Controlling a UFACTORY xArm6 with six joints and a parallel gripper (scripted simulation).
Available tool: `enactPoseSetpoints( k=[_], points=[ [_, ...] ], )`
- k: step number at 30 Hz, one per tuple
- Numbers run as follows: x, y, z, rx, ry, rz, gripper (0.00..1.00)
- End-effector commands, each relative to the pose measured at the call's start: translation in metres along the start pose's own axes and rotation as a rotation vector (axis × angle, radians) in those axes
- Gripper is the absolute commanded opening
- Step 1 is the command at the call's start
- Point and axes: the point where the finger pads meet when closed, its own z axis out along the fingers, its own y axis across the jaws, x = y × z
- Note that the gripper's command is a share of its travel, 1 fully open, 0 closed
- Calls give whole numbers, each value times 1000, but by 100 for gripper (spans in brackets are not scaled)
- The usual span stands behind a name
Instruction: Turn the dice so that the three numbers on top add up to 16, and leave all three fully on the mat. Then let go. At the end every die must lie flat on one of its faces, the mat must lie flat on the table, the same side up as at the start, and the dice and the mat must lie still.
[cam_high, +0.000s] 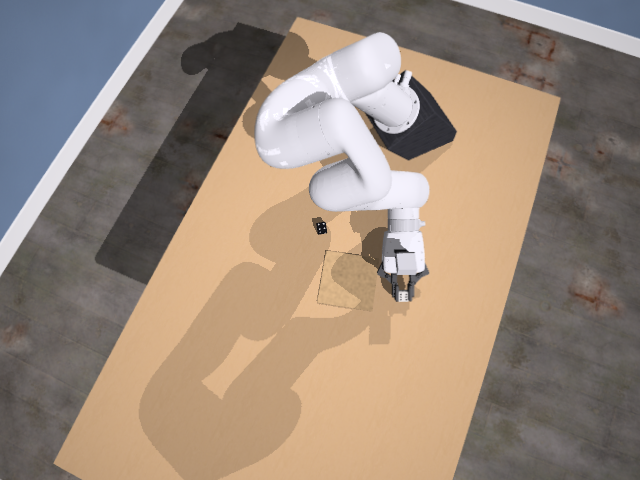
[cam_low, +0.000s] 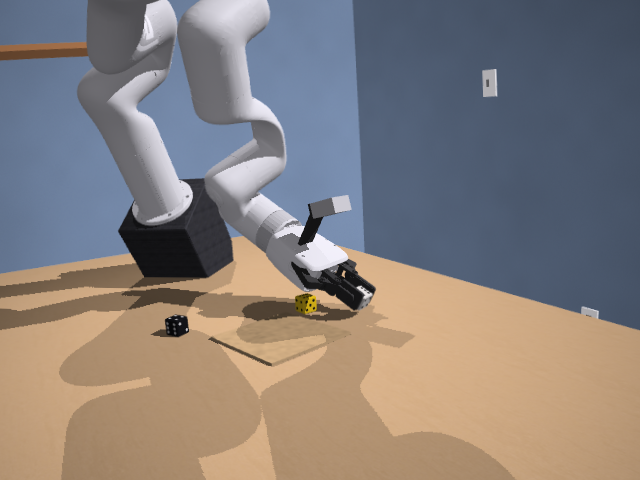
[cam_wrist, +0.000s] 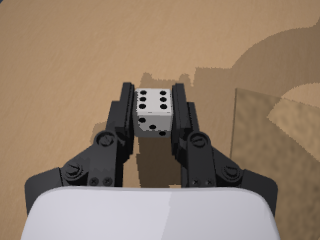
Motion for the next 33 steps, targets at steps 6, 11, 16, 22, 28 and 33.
enactPoseSetpoints(
  k=[6,11,16,22,28,33],
  points=[
    [0,0,1,0,2,0,21],
    [-3,0,2,0,2,0,21],
    [-6,0,4,0,2,0,21],
    [-8,0,5,0,2,0,21],
    [-9,0,6,0,2,0,21],
    [-9,0,6,0,2,0,21]
  ],
)
